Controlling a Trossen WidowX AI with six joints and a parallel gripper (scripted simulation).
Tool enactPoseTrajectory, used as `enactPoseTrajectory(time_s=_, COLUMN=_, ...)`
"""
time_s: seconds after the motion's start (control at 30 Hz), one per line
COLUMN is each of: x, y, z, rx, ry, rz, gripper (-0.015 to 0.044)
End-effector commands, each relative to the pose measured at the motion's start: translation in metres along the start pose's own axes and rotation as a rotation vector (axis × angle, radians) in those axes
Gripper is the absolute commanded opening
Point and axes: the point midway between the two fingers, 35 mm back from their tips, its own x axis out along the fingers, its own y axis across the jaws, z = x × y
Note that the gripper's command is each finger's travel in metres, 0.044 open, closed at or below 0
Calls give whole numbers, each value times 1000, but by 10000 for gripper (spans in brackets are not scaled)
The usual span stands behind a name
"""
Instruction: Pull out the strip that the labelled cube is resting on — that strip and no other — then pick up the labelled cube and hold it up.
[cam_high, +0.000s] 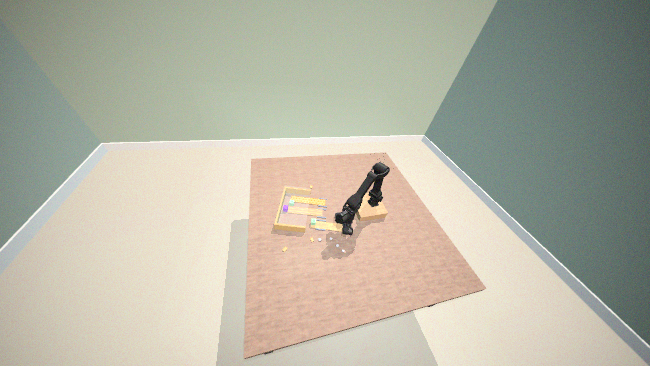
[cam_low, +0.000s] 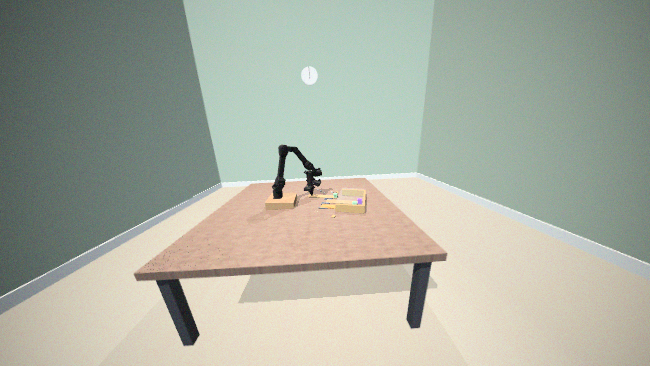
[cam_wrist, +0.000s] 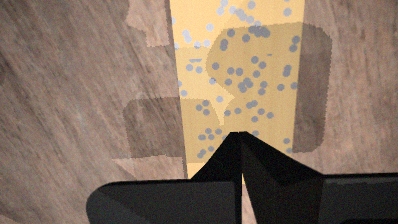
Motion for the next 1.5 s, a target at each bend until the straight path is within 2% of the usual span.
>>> enactPoseTrajectory(time_s=0.0, x=4, y=-4, z=-7, rx=0, ry=22, rz=-11, gripper=0)
enactPoseTrajectory(time_s=0.2, x=4, y=-4, z=-7, rx=0, ry=22, rz=-11, gripper=0)
enactPoseTrajectory(time_s=0.37, x=-41, y=1, z=2, rx=0, ry=20, rz=-9, gripper=0)
enactPoseTrajectory(time_s=0.5, x=-43, y=1, z=2, rx=0, ry=21, rz=-10, gripper=0)
enactPoseTrajectory(time_s=1.07, x=-53, y=1, z=80, rx=-32, ry=16, rz=-10, gripper=440)
enactPoseTrajectory(time_s=1.47, x=-61, y=-1, z=134, rx=-32, ry=12, rz=-10, gripper=440)
